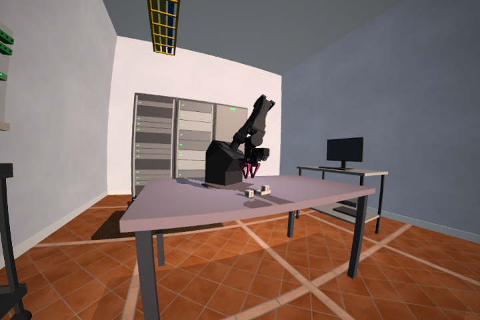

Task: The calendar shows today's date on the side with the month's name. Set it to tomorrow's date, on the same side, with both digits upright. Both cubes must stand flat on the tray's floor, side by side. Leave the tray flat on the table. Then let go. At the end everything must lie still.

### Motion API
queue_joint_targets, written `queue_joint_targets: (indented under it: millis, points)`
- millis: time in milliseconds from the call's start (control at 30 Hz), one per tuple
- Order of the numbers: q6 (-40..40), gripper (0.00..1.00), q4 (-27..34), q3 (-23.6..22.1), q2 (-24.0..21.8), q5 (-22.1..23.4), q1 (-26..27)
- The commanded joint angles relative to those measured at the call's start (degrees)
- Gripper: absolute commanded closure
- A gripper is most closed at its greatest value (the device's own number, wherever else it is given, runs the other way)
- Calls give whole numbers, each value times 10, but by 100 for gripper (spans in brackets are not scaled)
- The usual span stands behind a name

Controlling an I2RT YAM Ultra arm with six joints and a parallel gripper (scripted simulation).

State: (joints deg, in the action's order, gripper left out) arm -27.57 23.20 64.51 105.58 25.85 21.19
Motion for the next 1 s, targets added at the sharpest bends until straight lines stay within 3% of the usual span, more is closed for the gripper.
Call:
queue_joint_targets:
  millis: [0,100,133,967]
  points:
    - [-13,53,34,16,-20,10,13]
    - [-13,53,36,16,-22,10,14]
    - [-13,0,36,16,-22,10,14]
    - [6,0,33,15,-20,10,14]
